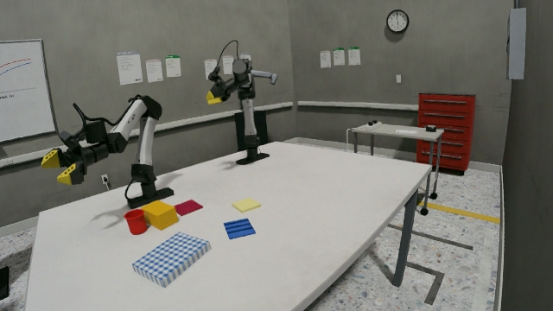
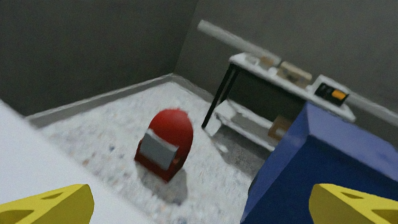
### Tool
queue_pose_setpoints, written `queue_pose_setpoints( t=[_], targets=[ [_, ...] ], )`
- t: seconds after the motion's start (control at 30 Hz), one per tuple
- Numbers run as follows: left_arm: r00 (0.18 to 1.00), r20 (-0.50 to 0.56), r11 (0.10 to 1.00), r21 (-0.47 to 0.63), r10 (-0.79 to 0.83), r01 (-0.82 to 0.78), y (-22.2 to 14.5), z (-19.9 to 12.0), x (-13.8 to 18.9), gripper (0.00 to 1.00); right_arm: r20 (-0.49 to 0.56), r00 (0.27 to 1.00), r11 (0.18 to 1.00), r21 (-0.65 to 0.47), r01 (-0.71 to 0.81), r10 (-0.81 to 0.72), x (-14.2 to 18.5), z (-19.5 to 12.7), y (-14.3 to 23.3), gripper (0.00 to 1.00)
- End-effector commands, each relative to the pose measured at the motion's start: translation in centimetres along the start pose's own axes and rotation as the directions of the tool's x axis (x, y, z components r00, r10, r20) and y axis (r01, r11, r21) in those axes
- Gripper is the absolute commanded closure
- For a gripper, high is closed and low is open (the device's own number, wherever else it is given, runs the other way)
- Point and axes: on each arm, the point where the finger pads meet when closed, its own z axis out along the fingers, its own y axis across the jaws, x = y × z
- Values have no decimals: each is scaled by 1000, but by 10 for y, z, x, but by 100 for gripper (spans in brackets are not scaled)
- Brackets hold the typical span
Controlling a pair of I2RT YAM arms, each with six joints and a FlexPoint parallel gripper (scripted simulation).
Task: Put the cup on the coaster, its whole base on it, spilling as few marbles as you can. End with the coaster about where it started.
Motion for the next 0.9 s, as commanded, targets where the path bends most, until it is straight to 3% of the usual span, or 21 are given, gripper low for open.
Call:
queue_pose_setpoints(
  t=[0.0, 0.13, 0.2, 0.37, 0.6, 0.77, 0.87],
  targets=[
    [986, -134, 981, -179, -99, 74, 42, 30, 23, 0, -120, 993, 996, -86, -9, -1, 7, -21, 15, 0],
    [964, -160, 934, -322, -213, 153, 65, 59, 32, 0, -215, 977, 988, -156, -16, -18, 14, -47, 28, 0],
    [964, -160, 934, -322, -213, 153, 65, 59, 32, 0, -215, 977, 988, -156, -16, -18, 14, -47, 28, 0],
    [946, -118, 864, -452, -303, 220, 84, 78, 33, 0, -323, 945, 971, -237, -35, -44, 26, -72, 44, 0],
    [913, 33, 719, -604, -407, 343, 104, 103, 25, 0, -496, 861, 919, -382, -97, -115, 44, -114, 75, 0],
    [895, 111, 655, -643, -433, 396, 109, 109, 20, 0, -562, 813, 892, -432, -134, -150, 51, -132, 87, 0],
    [871, 198, 587, -669, -450, 456, 113, 114, 14, 0, -634, 747, 853, -487, -186, -199, 59, -155, 103, 0]
  ],
)
